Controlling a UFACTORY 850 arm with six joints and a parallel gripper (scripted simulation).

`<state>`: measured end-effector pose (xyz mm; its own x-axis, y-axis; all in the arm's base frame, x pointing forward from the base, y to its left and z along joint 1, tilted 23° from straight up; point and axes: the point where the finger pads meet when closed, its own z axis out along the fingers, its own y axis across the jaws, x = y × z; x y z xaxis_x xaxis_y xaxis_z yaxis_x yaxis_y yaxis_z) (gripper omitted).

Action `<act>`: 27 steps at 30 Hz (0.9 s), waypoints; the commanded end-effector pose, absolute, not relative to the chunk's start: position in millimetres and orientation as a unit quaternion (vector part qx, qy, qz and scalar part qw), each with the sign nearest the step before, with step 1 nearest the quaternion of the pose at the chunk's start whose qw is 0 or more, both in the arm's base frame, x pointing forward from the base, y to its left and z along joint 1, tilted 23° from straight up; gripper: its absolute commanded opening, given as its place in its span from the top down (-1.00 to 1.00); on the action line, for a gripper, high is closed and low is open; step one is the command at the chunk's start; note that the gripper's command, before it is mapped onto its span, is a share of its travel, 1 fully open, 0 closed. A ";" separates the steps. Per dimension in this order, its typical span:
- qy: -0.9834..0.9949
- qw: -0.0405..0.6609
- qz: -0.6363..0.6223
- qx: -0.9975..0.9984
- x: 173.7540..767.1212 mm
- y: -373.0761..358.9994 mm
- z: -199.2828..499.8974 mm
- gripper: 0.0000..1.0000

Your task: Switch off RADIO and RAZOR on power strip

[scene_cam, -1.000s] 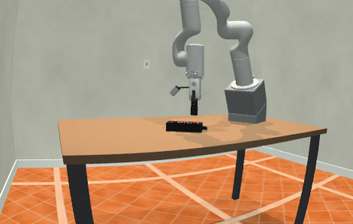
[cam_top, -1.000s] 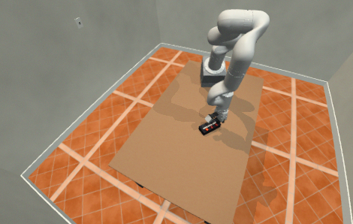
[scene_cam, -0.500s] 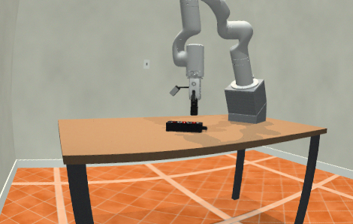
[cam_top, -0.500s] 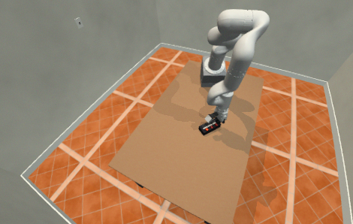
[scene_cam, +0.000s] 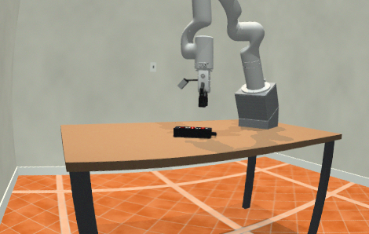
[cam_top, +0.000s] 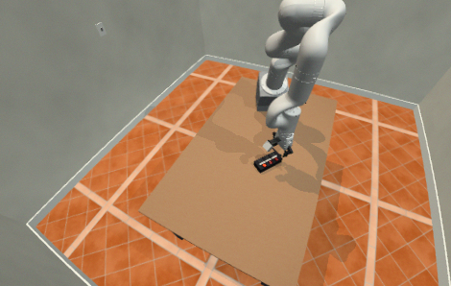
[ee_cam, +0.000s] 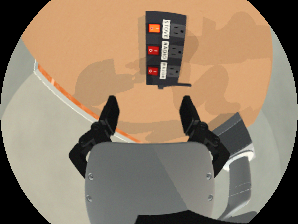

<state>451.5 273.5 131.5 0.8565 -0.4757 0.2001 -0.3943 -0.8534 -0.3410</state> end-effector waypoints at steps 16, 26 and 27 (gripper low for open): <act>0.228 0.147 -0.139 -0.952 436.2 263.7 175.6 -1.00; 0.228 0.147 -0.139 -0.952 436.1 263.6 175.8 -1.00; 0.228 0.147 -0.139 -0.952 436.1 263.6 175.8 -1.00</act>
